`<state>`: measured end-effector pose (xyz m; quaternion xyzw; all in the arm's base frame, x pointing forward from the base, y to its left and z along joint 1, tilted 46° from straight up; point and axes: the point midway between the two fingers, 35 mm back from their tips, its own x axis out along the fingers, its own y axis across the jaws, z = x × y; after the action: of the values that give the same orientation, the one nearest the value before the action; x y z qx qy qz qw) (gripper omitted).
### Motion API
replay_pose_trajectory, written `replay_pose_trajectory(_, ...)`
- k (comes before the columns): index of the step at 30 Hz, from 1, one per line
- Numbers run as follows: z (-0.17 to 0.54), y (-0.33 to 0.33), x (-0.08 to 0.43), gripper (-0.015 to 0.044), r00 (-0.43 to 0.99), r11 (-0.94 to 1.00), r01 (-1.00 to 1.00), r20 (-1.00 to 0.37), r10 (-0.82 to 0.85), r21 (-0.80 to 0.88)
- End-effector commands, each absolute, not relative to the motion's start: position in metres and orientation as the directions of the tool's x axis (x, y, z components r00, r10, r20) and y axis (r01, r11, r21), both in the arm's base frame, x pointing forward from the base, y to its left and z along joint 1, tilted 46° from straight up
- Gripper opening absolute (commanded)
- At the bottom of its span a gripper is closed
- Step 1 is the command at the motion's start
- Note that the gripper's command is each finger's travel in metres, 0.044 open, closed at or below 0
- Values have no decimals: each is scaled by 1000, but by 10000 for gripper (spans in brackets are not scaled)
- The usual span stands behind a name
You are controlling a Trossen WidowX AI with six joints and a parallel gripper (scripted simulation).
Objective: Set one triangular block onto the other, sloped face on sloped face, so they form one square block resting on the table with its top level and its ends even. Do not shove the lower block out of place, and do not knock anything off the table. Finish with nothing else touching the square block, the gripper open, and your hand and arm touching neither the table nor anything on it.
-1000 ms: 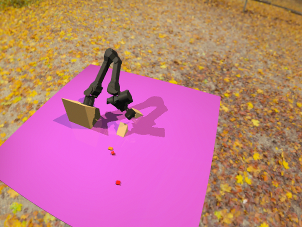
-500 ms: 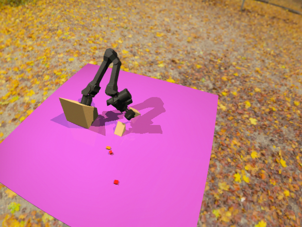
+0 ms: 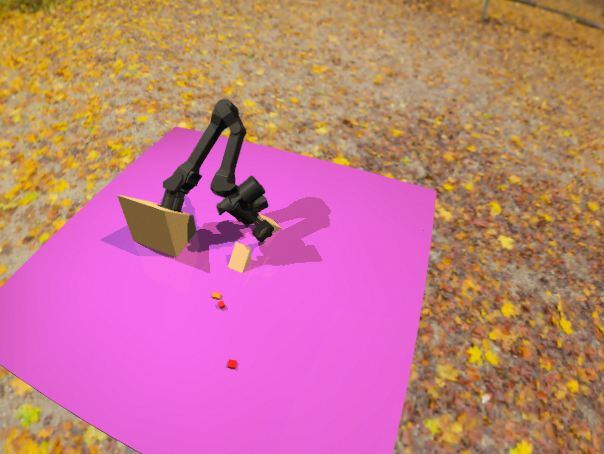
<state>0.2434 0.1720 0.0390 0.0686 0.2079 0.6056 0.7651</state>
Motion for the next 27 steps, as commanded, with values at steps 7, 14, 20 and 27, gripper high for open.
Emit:
replay_pose_trajectory(7, 39, 186, 244, 440, 190, 260, -894, -217, 957, 366)
replay_pose_trajectory(14, 41, 195, 244, 440, 197, 257, -893, -191, 962, 371)
replay_pose_trajectory(20, 45, 203, 243, 440, 201, 250, -892, -164, 966, 377)
replay_pose_trajectory(27, 47, 207, 241, 387, 203, 245, -891, -147, 968, 382)
